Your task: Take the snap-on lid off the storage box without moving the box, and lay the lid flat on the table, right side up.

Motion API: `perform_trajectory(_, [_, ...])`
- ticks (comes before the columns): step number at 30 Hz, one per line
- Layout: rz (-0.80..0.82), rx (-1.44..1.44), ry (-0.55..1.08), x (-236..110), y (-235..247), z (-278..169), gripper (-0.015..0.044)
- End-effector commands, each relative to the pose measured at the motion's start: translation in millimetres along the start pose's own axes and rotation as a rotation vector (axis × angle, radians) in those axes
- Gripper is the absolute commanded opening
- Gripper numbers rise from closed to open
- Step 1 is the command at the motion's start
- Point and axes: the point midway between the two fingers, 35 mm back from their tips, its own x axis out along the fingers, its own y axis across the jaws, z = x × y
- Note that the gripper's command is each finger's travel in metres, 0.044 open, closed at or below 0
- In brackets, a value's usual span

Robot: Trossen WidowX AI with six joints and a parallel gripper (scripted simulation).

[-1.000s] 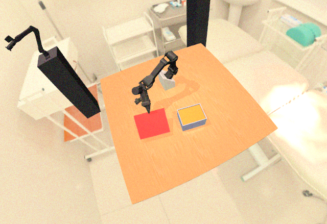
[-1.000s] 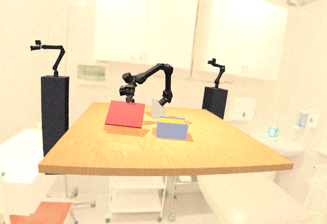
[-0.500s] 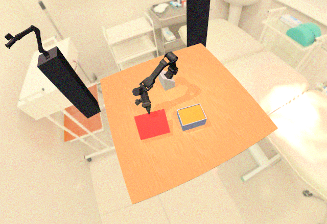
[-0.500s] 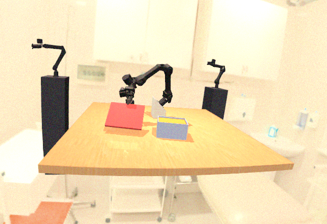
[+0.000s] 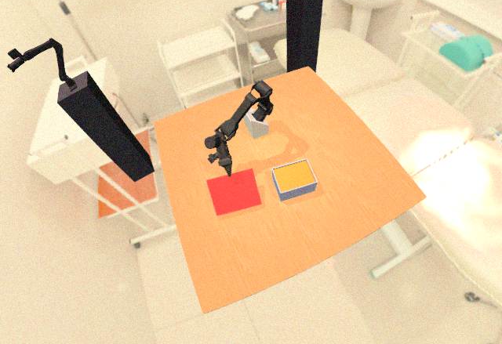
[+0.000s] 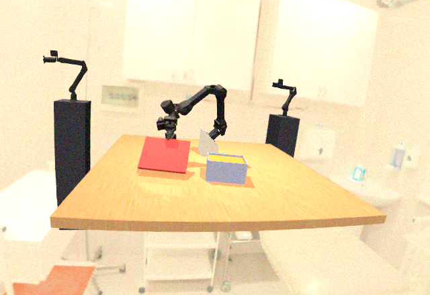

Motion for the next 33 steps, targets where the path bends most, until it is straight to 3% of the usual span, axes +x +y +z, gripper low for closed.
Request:
perform_trajectory(1, [0.002,0.004,0.002,2.2,-2.2,-0.2,0.0000])
perform_trajectory(33, [0.002,0.005,0.003,18.9,-21.9,-0.6,0.0000])
